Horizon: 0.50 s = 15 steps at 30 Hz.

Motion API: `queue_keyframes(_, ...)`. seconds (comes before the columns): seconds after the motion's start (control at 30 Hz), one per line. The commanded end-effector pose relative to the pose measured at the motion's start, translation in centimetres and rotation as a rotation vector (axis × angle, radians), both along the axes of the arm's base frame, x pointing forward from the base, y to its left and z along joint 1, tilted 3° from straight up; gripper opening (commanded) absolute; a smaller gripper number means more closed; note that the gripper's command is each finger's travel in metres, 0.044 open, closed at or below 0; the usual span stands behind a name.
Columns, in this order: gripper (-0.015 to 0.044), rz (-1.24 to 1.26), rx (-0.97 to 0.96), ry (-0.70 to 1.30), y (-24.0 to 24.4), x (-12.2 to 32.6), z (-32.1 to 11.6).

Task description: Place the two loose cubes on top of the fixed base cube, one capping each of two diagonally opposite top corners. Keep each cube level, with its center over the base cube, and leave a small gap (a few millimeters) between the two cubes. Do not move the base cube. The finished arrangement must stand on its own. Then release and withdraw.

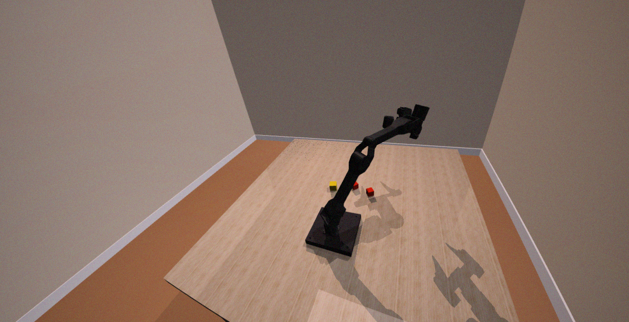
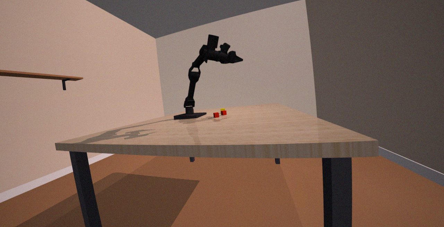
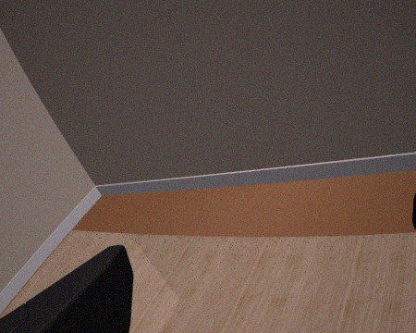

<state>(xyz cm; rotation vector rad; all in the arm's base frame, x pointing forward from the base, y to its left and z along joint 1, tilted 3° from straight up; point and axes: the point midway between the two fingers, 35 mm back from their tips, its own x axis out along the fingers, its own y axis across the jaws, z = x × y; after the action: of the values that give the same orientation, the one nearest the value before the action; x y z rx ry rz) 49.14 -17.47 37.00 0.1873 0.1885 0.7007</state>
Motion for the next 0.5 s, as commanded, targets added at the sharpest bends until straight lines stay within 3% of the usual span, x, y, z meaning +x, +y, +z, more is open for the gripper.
queue_keyframes(0.0, 0.0374, -0.004, -0.002, 0.003, 0.0, 0.0, -0.1)
queue_keyframes(0.13, 0.0269, -0.074, -0.059, 0.076, 0.9, 0.4, -2.3)
queue_keyframes(0.47, 0.0265, -0.177, -0.329, 0.354, 4.0, -2.0, -10.1)
